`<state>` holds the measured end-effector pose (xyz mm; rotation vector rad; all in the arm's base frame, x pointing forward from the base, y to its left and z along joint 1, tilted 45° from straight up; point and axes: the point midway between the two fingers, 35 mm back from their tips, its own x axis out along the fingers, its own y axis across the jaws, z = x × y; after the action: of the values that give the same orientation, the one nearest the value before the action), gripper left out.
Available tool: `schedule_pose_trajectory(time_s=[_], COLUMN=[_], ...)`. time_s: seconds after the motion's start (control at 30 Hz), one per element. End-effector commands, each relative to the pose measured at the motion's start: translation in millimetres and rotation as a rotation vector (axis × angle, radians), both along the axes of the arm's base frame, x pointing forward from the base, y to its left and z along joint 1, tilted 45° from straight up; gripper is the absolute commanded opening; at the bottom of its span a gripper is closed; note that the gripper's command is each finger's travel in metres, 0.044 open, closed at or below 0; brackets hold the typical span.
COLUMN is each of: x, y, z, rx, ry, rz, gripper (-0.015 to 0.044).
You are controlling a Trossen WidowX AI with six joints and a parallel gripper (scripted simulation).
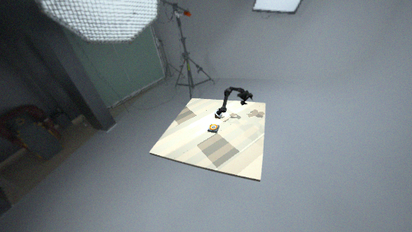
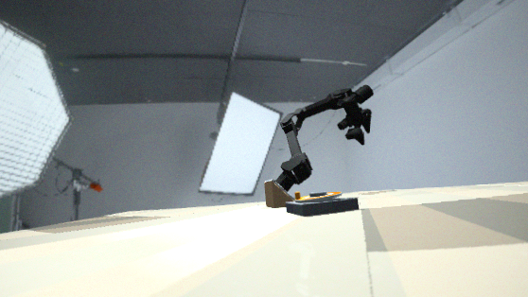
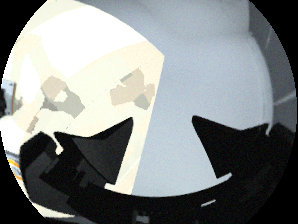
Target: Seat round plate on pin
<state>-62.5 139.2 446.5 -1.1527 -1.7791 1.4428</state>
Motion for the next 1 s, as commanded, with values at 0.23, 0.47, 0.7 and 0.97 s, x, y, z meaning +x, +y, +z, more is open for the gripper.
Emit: schedule_pose_trajectory(time_s=[0.23, 0.47, 0.7, 0.97], x=[122.0, 237.3, 326.6, 380.8], y=[52.9, 57.4, 11.0, -64.5], z=[-36.1, -93.4, -166.3, -267.7], rx=[-0.292, -0.483, -0.604, -0.719], ry=[0.423, 0.793, 1.204, 1.892], rz=[-0.365, -0.705, -1.009, -1.273], gripper=[0.0190, 0.0006, 0.0000, 0.0000])
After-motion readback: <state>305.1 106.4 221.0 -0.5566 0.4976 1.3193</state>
